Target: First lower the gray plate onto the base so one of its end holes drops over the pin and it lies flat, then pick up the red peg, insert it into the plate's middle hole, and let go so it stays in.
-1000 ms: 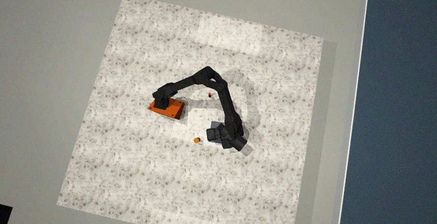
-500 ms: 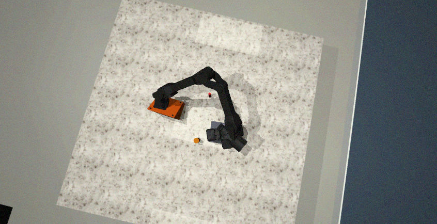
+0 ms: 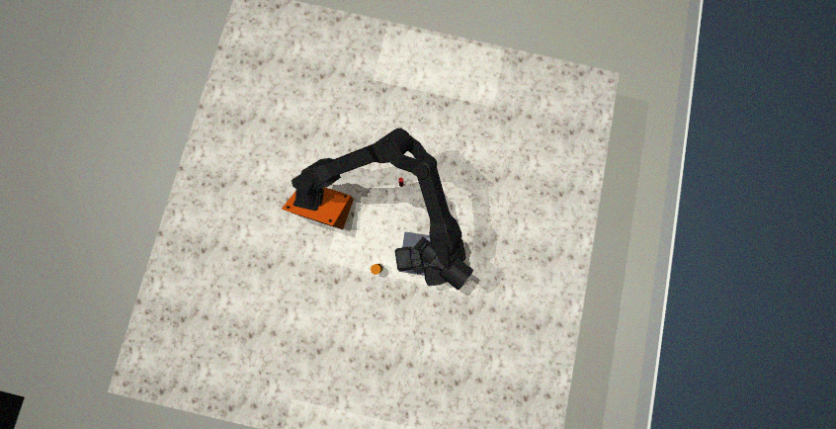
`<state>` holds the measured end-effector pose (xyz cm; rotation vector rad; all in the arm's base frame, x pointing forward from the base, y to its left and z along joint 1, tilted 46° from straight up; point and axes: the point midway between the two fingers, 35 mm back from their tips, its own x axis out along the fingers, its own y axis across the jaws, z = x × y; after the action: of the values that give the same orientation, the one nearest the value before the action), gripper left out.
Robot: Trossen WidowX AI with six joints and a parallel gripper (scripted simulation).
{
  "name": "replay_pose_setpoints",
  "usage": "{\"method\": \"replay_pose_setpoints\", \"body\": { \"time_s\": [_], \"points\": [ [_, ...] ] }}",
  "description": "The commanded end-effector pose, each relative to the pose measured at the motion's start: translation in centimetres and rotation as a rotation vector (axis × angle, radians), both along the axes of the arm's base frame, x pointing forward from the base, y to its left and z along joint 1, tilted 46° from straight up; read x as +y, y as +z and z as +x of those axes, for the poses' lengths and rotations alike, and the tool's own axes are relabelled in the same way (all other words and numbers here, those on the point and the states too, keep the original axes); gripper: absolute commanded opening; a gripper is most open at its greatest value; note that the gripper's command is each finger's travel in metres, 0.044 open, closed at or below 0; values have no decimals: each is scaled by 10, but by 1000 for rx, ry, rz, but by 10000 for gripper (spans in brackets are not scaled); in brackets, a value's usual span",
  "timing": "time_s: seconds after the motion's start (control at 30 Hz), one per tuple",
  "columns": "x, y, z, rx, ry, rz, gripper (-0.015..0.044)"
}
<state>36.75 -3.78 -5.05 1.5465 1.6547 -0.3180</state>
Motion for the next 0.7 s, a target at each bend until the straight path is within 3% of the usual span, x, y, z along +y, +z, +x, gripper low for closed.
{"method": "replay_pose_setpoints", "body": {
  "time_s": [0.0, 0.67],
  "points": [
    [2, -3, -1, 4, -6, 4, 0],
    [16, -16, 3, -1, -1, 1, 0]
  ]
}}
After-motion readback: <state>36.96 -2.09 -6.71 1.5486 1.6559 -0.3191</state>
